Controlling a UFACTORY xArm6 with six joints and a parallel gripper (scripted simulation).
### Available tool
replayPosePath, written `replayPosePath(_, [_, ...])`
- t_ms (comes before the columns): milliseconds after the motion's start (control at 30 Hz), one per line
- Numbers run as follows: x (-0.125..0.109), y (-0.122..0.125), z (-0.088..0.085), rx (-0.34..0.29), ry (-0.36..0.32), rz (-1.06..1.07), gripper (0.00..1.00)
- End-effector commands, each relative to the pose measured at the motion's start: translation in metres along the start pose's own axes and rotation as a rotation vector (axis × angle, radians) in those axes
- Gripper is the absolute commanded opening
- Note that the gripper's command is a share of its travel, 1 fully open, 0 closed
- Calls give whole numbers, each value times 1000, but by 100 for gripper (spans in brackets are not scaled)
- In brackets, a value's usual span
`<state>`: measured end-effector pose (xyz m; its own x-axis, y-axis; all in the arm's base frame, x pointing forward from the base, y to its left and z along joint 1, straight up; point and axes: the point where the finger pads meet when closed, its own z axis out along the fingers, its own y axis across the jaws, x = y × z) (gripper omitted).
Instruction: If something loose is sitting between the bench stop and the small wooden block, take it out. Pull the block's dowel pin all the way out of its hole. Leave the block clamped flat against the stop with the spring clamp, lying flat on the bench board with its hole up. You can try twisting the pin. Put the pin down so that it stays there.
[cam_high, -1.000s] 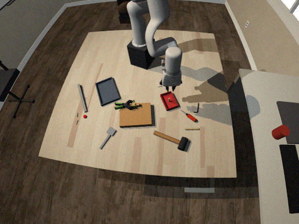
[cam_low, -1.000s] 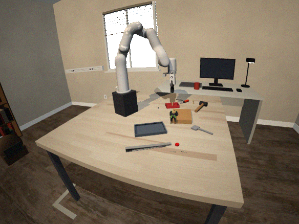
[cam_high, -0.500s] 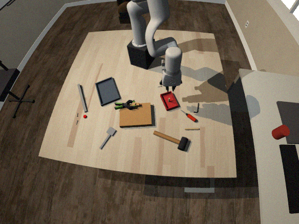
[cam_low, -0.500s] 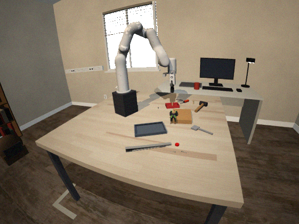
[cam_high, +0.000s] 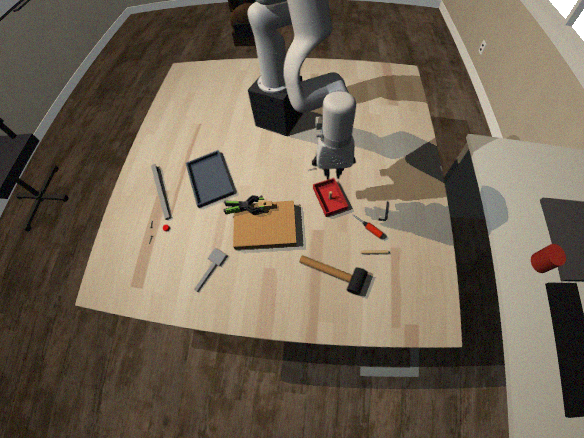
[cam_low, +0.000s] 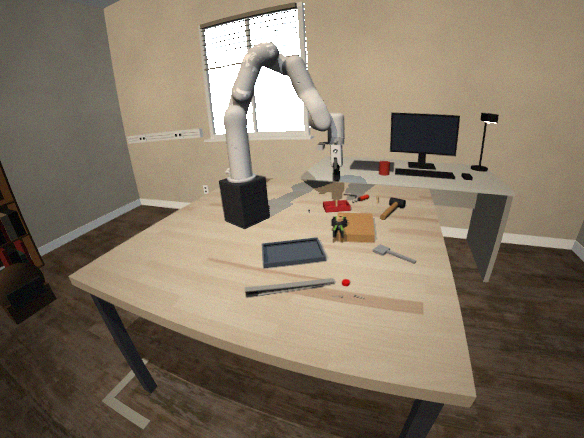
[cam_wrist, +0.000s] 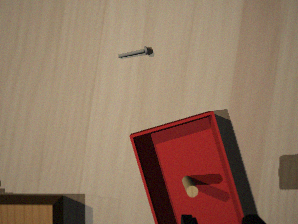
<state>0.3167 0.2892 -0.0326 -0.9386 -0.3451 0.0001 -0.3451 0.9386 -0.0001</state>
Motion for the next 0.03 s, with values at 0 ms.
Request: replayPosePath(0, [-2, 1, -1, -2, -4, 0, 28])
